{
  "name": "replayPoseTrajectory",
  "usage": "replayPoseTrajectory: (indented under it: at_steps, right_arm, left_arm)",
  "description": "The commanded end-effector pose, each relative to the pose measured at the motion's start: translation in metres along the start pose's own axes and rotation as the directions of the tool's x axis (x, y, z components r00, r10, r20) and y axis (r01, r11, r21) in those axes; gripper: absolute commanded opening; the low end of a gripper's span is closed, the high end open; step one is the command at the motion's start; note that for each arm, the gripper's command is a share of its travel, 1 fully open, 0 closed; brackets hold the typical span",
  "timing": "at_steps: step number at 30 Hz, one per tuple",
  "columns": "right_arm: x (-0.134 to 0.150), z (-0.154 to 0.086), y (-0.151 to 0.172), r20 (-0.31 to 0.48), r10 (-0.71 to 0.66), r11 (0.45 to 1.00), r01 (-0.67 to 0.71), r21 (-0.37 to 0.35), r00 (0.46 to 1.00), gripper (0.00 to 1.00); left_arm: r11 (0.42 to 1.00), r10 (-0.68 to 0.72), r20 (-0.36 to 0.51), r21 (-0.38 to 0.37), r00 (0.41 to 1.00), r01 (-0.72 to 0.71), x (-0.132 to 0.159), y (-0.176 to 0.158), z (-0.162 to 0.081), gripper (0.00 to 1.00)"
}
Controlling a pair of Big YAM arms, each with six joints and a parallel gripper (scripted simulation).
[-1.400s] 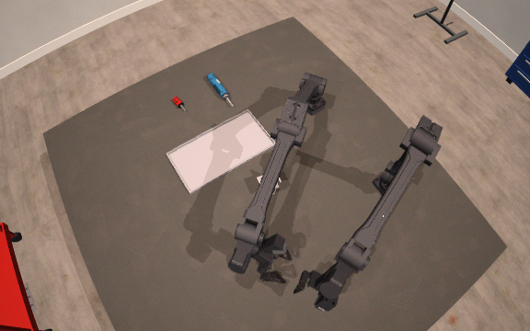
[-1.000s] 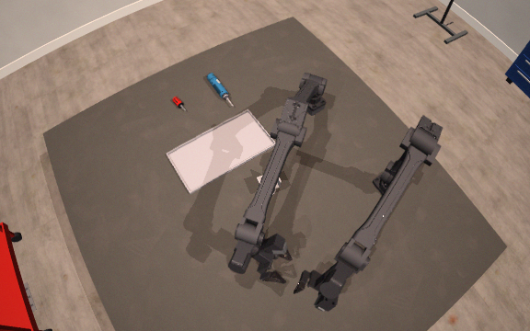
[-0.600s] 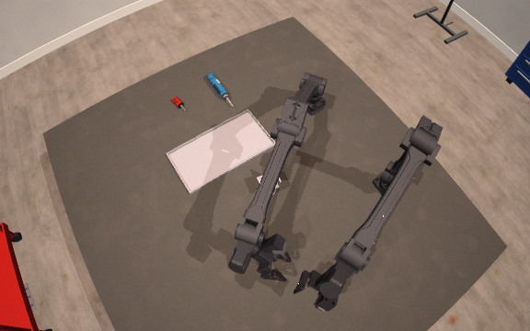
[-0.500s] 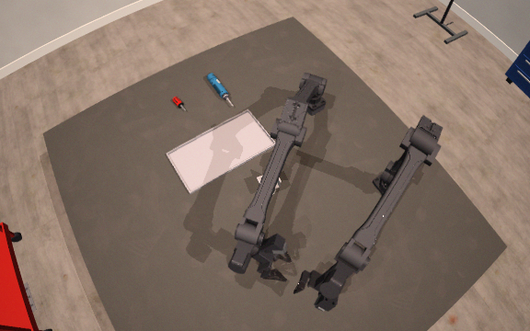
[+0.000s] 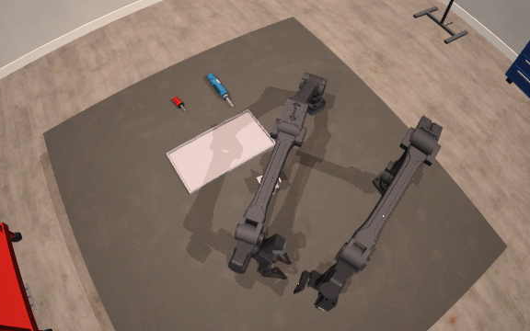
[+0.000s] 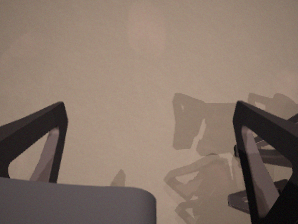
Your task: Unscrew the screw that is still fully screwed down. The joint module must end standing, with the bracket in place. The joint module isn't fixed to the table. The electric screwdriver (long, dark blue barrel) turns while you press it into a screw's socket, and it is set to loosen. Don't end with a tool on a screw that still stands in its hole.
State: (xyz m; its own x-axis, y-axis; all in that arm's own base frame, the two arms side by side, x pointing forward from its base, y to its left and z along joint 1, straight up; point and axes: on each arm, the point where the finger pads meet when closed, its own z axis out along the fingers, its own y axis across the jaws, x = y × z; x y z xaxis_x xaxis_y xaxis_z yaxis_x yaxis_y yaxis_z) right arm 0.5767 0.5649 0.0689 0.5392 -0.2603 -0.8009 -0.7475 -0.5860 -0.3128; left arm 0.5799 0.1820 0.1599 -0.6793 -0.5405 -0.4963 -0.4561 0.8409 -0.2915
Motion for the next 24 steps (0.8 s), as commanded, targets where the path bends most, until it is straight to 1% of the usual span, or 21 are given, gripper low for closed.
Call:
replayPoseTrajectory:
  at_steps: [1, 9, 10, 14, 19, 20, 21, 24]
  right_arm:
    - [-0.015, -0.01, -0.013, -0.003, -0.038, 0.999, 0.038, 0.023, 0.999, 0.65]
    - [-0.015, -0.01, -0.013, -0.003, -0.038, 0.999, 0.038, 0.023, 0.999, 0.65]
    - [-0.013, -0.031, -0.014, -0.02, -0.003, 0.999, 0.004, 0.045, 1.0, 0.65]
    - [0.006, -0.062, -0.009, -0.055, 0.103, 0.992, -0.099, 0.079, 0.993, 0.65]
    - [0.029, -0.101, -0.004, -0.094, 0.236, 0.966, -0.223, 0.127, 0.967, 0.65]
    - [0.052, -0.097, 0.006, -0.099, 0.286, 0.954, -0.273, 0.121, 0.953, 0.65]
    - [0.068, -0.094, 0.013, -0.104, 0.323, 0.943, -0.311, 0.116, 0.941, 0.65]
    - [0.071, -0.095, 0.014, -0.105, 0.331, 0.941, -0.318, 0.119, 0.938, 0.65]
  left_arm:
    - [1.0, 0.007, 0.041, 0.012, 0.999, -0.008, -0.02, -0.008, -0.01, 1.0]
    - [1.0, 0.007, 0.041, 0.012, 0.999, -0.008, -0.02, -0.008, -0.01, 1.0]
    - [1.0, 0.007, 0.041, 0.012, 0.999, -0.008, -0.02, -0.008, -0.01, 1.0]
    - [1.0, 0.007, 0.041, 0.012, 0.999, -0.008, -0.02, -0.008, -0.01, 1.0]
    - [1.0, 0.007, 0.041, 0.012, 0.999, -0.008, -0.02, -0.008, -0.01, 1.0]
    - [1.0, 0.007, 0.041, 0.012, 0.999, -0.008, -0.02, -0.008, -0.01, 1.0]
    - [1.0, 0.007, 0.041, 0.012, 0.999, -0.008, -0.02, -0.008, -0.01, 1.0]
    - [1.0, 0.007, 0.041, 0.012, 0.999, -0.008, -0.02, -0.008, -0.01, 1.0]
